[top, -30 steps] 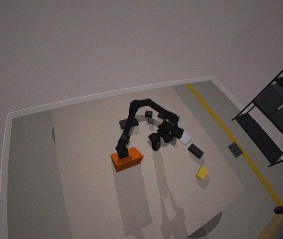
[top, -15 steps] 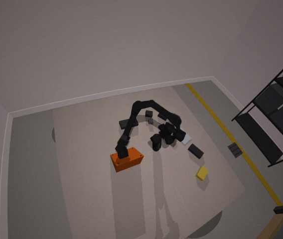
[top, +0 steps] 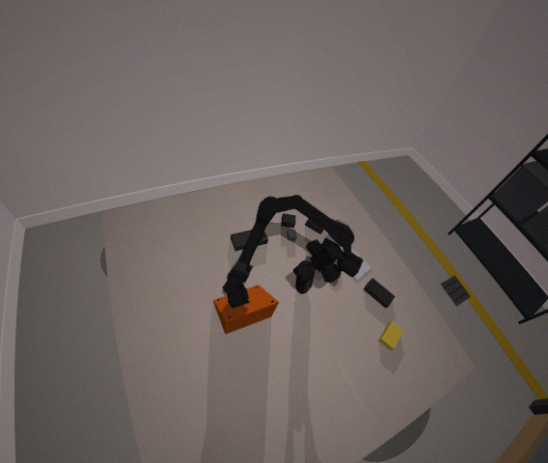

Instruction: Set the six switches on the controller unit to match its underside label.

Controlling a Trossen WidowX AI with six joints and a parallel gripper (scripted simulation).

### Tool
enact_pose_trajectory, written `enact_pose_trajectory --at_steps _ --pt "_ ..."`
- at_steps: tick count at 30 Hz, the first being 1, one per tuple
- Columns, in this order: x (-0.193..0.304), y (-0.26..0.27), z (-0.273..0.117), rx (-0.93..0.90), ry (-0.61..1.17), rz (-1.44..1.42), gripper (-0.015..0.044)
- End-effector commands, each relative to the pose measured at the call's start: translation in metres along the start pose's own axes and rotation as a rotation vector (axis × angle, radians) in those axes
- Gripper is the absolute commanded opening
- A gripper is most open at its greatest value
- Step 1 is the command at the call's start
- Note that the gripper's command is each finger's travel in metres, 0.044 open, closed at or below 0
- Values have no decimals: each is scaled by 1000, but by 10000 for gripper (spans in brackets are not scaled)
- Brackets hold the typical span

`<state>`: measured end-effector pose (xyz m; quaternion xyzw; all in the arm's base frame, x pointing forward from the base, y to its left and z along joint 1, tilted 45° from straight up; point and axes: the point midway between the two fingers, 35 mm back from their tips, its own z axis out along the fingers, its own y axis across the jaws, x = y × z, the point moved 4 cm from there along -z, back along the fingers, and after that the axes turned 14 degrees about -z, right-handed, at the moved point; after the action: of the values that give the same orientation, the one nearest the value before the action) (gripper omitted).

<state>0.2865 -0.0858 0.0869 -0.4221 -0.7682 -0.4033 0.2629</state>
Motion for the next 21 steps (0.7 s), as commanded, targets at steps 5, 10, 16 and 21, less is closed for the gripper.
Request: enact_pose_trajectory --at_steps 5,10,16,21 --pt "-9 -2 2 16 -18 -6 338" --pt "-12 -3 1 19 -30 -6 338" --pt "-16 -4 -1 22 -44 -6 338" --pt "-19 -5 -1 25 -56 -7 338"
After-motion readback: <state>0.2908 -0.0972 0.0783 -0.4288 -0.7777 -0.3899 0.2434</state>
